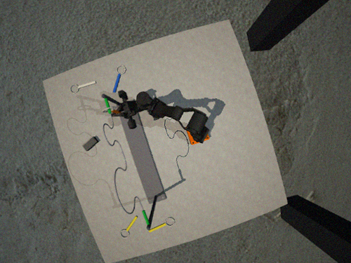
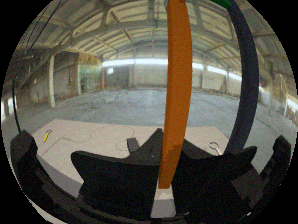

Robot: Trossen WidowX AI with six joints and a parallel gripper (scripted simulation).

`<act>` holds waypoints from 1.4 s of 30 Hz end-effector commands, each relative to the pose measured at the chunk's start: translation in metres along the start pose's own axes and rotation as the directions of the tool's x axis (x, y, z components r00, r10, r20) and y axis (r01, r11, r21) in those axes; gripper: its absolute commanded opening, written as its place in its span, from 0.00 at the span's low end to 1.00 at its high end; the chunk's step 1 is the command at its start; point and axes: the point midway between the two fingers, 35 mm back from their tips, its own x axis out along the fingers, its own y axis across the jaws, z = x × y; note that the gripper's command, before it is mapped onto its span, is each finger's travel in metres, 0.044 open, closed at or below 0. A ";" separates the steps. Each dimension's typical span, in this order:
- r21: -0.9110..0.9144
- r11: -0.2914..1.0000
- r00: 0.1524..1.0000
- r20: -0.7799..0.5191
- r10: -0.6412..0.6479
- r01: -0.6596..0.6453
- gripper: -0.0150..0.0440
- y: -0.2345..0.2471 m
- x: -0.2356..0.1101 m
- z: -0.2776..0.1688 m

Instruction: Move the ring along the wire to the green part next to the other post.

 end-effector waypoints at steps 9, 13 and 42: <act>-0.004 1.000 1.000 0.004 -0.003 0.003 0.00 -0.001 0.001 0.002; -0.004 1.000 1.000 0.004 -0.003 0.003 0.00 0.000 0.001 0.002; 0.023 1.000 1.000 0.002 -0.001 0.001 0.00 0.033 0.001 0.002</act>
